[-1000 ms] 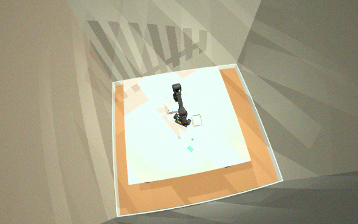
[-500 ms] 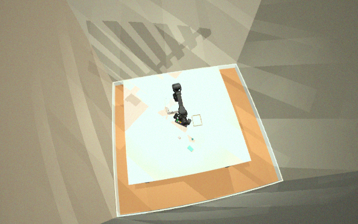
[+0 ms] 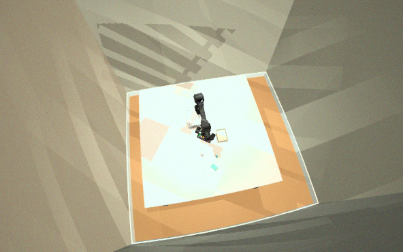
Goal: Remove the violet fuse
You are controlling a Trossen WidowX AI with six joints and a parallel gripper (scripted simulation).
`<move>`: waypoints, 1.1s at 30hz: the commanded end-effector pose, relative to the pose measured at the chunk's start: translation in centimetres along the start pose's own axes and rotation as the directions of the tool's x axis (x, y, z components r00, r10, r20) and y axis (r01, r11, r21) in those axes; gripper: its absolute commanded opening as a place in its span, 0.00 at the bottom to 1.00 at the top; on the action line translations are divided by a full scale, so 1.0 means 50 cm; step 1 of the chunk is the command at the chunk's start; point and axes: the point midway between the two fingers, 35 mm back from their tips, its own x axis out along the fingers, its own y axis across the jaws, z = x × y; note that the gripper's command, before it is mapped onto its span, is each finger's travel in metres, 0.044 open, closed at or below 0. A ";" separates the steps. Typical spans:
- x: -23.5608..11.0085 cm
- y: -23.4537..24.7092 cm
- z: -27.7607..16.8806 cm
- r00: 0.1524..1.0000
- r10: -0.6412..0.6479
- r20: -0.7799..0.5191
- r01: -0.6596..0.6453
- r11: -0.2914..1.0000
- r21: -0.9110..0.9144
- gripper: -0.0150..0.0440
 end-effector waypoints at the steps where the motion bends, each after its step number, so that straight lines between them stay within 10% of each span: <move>1: -0.006 -0.001 0.000 1.000 -0.003 0.000 0.003 1.000 0.000 0.25; 33: -0.059 -0.001 0.001 1.000 -0.004 0.001 0.004 1.000 -0.001 0.25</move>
